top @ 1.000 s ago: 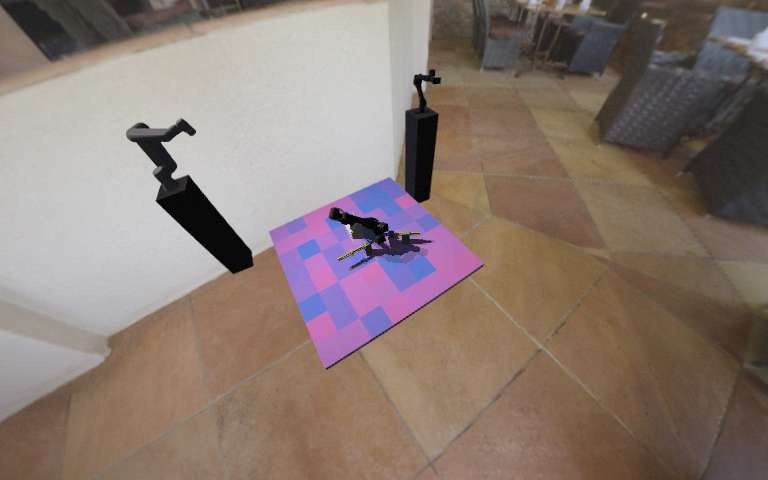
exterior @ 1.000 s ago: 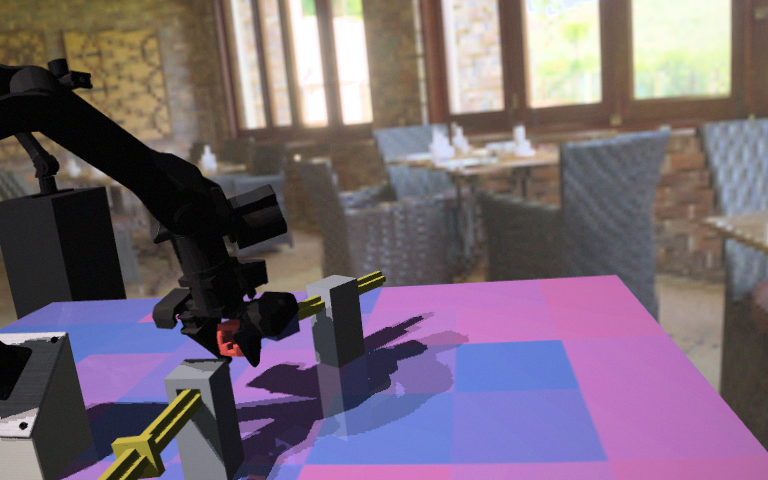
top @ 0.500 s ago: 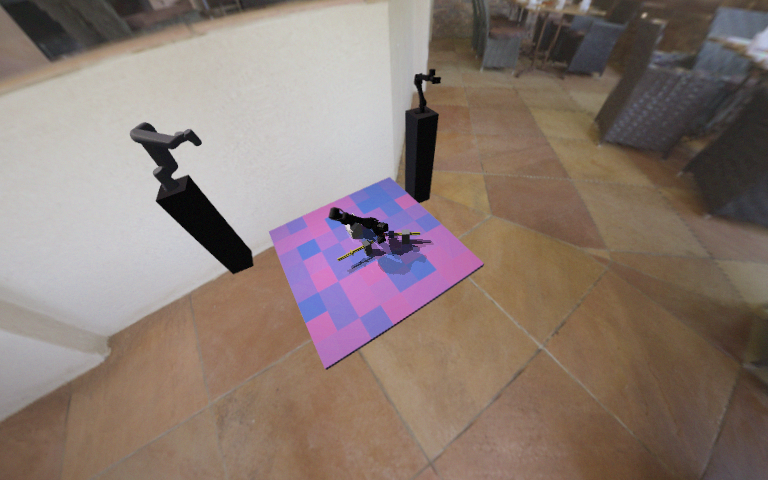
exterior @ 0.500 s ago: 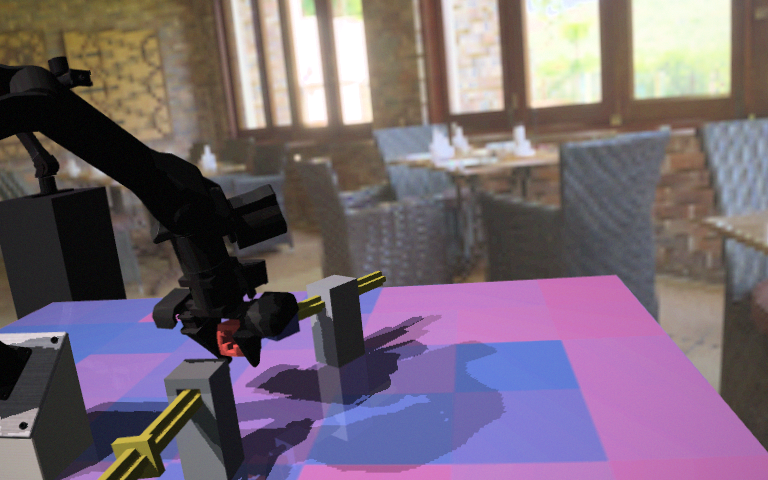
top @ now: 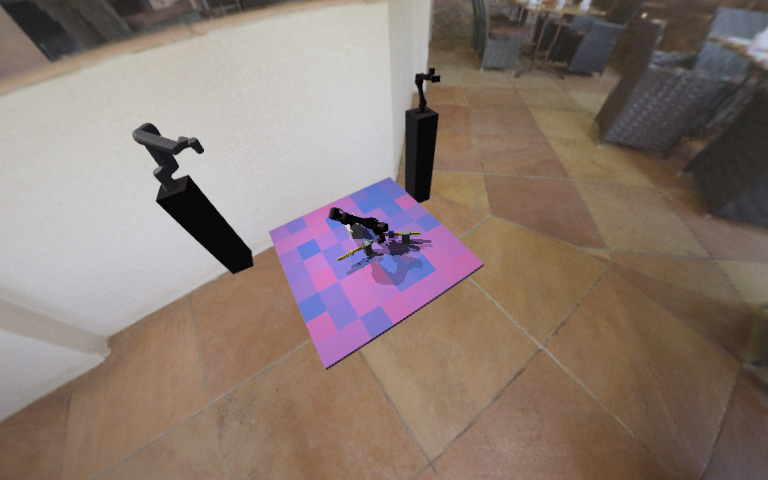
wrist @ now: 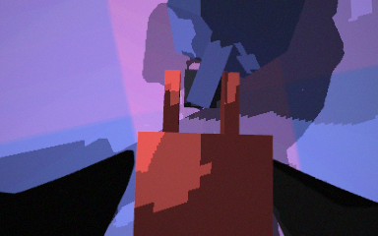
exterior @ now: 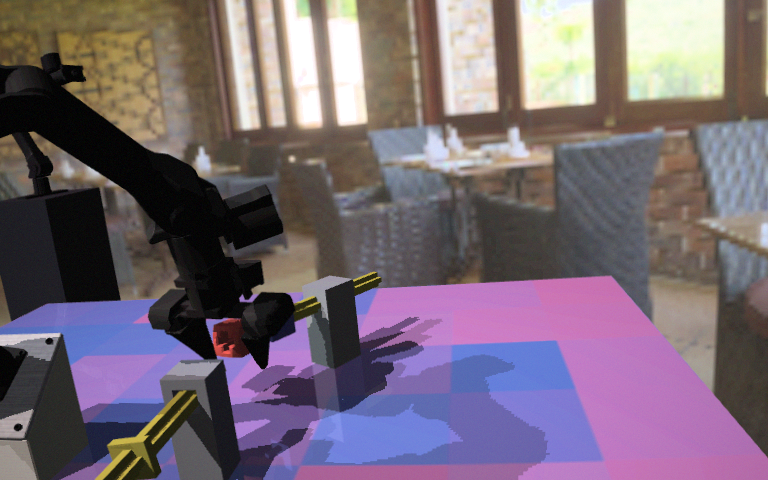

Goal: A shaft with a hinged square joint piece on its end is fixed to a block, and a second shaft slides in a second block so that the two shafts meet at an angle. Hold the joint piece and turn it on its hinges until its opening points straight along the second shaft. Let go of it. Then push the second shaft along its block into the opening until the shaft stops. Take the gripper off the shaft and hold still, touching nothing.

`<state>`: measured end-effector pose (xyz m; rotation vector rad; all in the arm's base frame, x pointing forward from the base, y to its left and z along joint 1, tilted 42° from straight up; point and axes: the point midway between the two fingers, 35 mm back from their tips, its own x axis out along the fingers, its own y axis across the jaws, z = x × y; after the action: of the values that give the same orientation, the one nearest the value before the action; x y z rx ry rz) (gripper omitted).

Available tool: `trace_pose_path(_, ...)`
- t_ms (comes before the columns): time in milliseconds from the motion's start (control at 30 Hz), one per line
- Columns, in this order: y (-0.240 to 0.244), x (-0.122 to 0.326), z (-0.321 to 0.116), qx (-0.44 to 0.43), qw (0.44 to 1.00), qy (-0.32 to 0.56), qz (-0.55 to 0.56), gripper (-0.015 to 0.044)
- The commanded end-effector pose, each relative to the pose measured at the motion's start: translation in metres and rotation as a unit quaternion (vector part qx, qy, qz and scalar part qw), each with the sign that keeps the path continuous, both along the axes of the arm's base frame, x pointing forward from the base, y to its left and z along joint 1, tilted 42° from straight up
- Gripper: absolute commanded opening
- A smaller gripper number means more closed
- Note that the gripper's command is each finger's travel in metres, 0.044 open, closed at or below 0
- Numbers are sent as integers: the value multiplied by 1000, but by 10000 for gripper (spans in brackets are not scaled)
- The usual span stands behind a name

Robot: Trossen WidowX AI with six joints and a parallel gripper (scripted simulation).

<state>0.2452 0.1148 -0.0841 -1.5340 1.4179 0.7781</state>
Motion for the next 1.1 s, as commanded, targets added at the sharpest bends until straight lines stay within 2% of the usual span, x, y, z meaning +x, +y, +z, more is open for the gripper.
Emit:
trace_pose_path(0, 0, 0, 0, 1, 1000, 1, 0, 440)
trace_pose_path(367, 0, 0, 0, -2, 1000, 2, -1, 440)
trace_pose_path(867, 20, -4, 18, -216, 976, 14, -39, 440)
trace_pose_path(1067, 22, -4, 19, -224, 974, 13, -40, 440)
